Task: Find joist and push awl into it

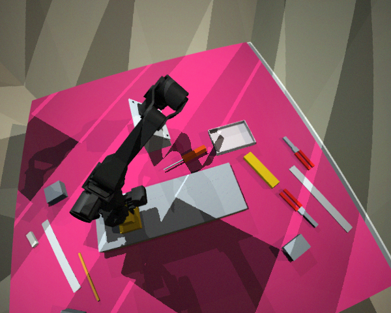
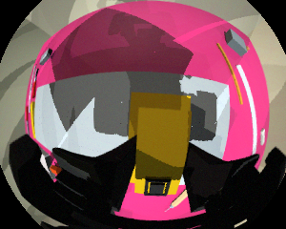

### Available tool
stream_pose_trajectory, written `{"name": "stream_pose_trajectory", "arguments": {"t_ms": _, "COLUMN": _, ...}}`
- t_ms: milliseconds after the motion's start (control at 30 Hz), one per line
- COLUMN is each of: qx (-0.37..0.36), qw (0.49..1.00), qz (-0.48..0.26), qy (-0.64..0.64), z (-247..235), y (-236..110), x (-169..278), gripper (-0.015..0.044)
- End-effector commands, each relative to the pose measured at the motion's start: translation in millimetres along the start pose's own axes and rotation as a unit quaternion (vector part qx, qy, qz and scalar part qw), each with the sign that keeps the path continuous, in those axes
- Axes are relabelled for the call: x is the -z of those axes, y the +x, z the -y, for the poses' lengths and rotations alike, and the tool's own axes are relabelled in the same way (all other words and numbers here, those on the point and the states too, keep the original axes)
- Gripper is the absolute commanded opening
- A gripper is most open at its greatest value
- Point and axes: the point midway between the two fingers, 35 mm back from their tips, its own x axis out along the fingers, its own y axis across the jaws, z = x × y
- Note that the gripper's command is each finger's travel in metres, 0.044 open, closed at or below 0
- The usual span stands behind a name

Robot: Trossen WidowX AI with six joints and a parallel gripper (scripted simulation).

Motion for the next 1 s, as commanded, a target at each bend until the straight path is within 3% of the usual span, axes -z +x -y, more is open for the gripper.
{"name": "stream_pose_trajectory", "arguments": {"t_ms": 0, "qx": 0.005, "qw": 1.000, "qz": -0.001, "qy": 0.001, "z": 12, "y": -1, "x": 1, "gripper": 0.0000}}
{"name": "stream_pose_trajectory", "arguments": {"t_ms": 967, "qx": 0.002, "qw": 1.000, "qz": 0.001, "qy": 0.000, "z": 62, "y": -2, "x": 0, "gripper": 0.0000}}
